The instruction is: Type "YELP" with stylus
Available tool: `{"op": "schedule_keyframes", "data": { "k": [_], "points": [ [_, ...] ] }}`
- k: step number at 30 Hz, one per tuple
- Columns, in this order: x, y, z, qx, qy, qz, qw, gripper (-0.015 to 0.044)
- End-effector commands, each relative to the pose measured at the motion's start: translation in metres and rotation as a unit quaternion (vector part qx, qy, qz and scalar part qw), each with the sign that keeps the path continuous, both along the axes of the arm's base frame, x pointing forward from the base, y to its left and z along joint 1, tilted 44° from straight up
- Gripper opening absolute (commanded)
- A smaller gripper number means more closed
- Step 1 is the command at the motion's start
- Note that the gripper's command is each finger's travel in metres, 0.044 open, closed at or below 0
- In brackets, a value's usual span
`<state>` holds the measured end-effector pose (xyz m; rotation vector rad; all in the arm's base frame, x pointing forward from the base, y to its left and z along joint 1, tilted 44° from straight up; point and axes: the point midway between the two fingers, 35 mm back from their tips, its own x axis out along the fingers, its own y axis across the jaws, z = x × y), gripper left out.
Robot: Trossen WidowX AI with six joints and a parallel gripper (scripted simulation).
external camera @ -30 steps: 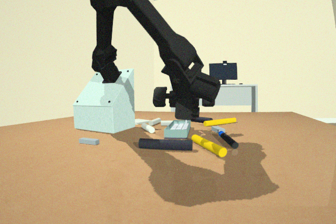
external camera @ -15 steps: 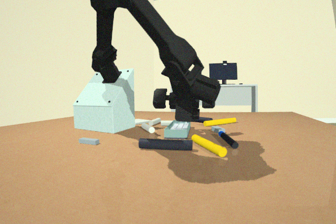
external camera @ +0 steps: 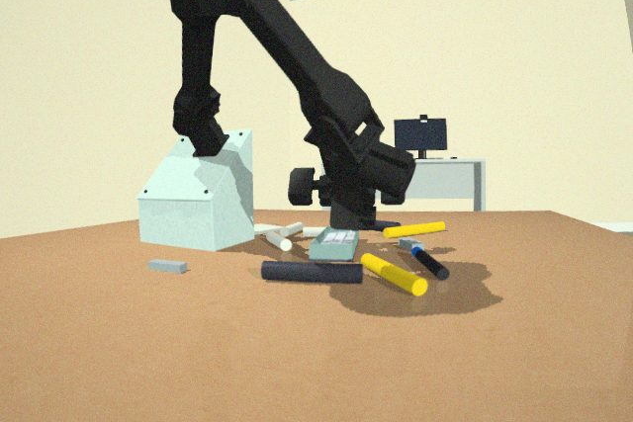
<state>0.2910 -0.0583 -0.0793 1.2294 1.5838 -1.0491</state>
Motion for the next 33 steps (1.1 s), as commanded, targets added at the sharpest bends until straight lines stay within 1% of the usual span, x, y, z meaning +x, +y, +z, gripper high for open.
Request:
{"op": "schedule_keyframes", "data": {
  "k": [1, 8, 16, 19, 21, 22, 33],
  "points": [
    [0.000, 0.003, 0.004, -0.002, 0.001, 0.000, 1.000, 0.0081],
    [-0.001, 0.024, 0.026, -0.001, 0.000, 0.000, 1.000, 0.0081],
    [0.000, 0.023, 0.025, -0.003, -0.002, 0.003, 1.000, 0.0084],
    [0.000, 0.023, 0.025, -0.003, -0.002, 0.003, 1.000, 0.0064],
    [-0.001, 0.024, 0.024, -0.003, -0.002, 0.003, 1.000, 0.0012],
    [-0.003, 0.024, 0.024, -0.003, -0.001, 0.003, 1.000, 0.0000],
    [-0.037, 0.036, 0.017, -0.001, 0.001, 0.000, 1.000, 0.0000]
  ]
}}
